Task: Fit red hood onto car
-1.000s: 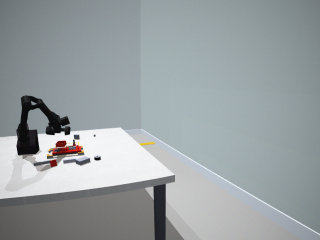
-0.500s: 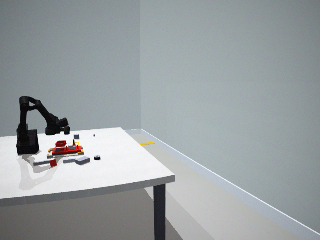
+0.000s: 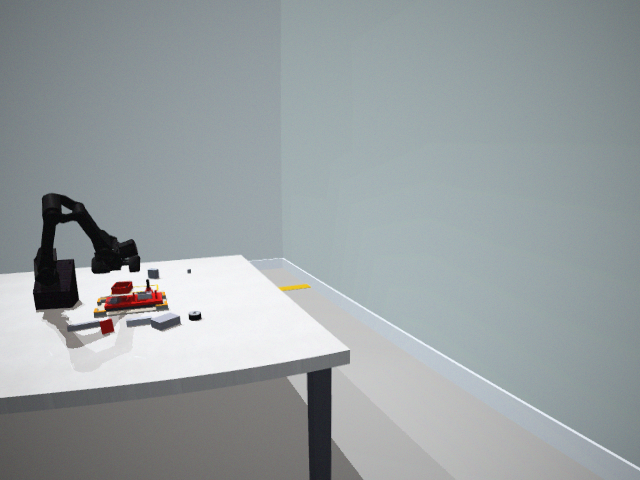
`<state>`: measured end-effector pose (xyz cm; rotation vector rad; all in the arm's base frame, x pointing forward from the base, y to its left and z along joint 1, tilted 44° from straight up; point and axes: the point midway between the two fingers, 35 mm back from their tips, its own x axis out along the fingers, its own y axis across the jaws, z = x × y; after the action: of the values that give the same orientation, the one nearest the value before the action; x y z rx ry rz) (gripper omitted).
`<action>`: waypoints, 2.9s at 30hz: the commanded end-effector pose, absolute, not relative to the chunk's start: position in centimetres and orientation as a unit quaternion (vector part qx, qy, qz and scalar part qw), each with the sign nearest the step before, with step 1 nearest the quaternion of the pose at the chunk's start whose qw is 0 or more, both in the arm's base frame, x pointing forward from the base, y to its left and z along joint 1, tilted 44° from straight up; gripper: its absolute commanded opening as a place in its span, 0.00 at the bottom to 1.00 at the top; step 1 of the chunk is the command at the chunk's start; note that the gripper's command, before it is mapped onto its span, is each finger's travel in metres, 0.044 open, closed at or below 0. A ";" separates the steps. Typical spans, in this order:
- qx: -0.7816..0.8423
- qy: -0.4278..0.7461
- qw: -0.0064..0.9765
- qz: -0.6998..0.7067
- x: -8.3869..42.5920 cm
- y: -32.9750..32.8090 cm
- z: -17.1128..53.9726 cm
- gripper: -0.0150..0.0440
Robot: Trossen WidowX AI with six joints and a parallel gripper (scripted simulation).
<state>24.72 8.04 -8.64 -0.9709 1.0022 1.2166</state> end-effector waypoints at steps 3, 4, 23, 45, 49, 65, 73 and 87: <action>-0.418 0.431 0.601 0.528 24.6 7.8 -9.0 1.00; -0.418 0.431 0.601 0.528 24.6 7.7 -9.1 1.00; -0.419 0.430 0.601 0.527 24.6 6.8 -10.0 1.00; -0.420 0.429 0.602 0.526 24.6 5.7 -11.0 1.00; -0.420 0.429 0.603 0.526 24.6 5.5 -11.2 1.00; -0.421 0.428 0.603 0.526 24.5 4.8 -11.8 1.00; -0.421 0.428 0.603 0.526 24.5 4.5 -12.1 1.00; -0.421 0.428 0.603 0.526 24.4 4.0 -12.6 1.00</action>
<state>24.48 4.07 -12.43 -0.9755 0.9966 1.2119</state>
